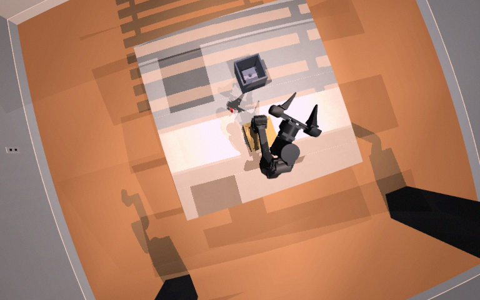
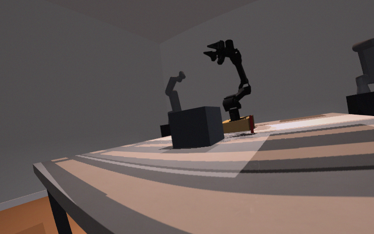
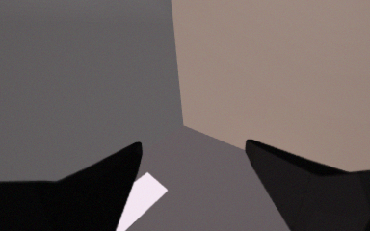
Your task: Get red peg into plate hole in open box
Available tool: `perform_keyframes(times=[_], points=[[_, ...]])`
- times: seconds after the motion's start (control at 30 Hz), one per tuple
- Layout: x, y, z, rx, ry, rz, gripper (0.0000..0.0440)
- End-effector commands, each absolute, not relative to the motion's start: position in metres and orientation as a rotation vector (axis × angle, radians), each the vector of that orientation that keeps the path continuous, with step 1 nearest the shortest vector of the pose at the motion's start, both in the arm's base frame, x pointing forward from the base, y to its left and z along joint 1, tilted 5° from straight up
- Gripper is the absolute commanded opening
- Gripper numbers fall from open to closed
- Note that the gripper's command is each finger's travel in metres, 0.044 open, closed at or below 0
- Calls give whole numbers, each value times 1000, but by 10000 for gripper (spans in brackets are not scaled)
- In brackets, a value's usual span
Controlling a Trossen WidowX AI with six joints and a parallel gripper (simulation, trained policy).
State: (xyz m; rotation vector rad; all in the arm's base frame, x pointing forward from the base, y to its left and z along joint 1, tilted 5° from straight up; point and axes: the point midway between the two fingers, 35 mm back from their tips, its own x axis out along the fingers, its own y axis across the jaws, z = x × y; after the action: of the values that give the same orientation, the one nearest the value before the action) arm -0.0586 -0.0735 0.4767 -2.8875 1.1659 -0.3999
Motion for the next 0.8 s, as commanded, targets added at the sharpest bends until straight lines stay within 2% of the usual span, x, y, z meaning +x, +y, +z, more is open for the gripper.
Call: perform_keyframes(times=[0.0, 0.07, 0.77], points=[[-55, -73, 476, -2907, 1156, -376, 420], [-46, -72, 473, -2949, 1126, -323, 440], [98, -64, 432, -3308, 739, 389, 440]])
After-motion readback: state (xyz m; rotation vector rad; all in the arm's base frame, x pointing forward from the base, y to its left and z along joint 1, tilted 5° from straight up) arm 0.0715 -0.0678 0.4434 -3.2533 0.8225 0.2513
